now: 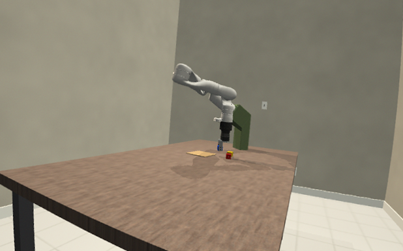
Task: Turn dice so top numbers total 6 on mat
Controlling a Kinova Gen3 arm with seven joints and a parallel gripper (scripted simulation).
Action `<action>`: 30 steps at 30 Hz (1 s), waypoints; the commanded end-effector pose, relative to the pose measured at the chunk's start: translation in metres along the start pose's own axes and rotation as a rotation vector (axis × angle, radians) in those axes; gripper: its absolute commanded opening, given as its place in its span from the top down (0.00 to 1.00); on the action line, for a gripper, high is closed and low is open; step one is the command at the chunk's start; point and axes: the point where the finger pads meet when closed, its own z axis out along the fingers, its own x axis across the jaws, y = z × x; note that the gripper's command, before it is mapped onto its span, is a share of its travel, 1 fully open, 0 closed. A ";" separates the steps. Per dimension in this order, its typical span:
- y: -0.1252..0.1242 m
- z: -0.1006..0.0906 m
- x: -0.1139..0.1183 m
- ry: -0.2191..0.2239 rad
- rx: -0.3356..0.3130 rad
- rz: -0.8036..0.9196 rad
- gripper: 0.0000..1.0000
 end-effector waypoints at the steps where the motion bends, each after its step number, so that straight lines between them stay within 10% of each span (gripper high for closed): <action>1: 0.000 -0.019 -0.007 -0.019 -0.003 0.000 0.43; 11: 0.000 -0.062 -0.006 -0.019 -0.003 0.000 0.43; 30: -0.004 -0.065 -0.002 -0.019 -0.004 0.032 0.43</action>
